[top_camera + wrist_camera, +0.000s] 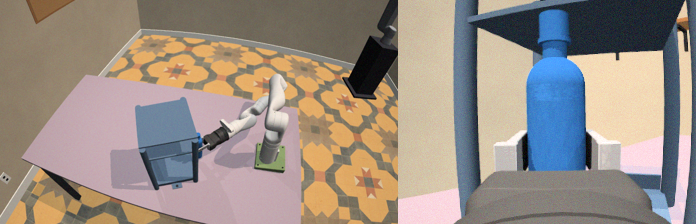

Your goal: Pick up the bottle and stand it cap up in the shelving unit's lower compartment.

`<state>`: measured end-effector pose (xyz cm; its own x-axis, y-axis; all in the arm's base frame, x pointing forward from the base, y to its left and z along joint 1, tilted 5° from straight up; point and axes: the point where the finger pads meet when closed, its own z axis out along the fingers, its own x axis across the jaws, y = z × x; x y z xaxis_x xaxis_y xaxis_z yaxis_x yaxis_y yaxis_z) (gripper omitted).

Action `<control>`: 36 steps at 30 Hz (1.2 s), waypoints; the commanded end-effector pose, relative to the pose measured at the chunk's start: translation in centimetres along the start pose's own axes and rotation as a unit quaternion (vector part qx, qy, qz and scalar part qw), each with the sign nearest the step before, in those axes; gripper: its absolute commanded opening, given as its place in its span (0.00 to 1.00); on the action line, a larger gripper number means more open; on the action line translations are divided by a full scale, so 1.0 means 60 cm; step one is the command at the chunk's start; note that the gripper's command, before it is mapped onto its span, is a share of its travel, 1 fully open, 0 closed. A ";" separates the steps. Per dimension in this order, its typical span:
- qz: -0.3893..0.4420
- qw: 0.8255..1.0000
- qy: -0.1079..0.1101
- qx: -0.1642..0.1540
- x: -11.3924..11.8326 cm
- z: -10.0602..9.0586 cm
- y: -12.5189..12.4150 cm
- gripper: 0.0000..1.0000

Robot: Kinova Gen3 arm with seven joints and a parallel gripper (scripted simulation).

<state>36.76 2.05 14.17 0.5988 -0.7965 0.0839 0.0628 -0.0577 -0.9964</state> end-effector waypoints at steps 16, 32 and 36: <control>0.002 1.000 -0.002 0.007 0.019 0.072 -0.007 0.00; 0.002 1.000 -0.002 0.007 0.032 0.108 -0.007 0.00; 0.002 1.000 -0.002 0.007 0.033 0.111 -0.007 0.00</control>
<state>43.24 4.21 14.82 0.5969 -0.7986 0.0771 0.0699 -0.0440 -0.9966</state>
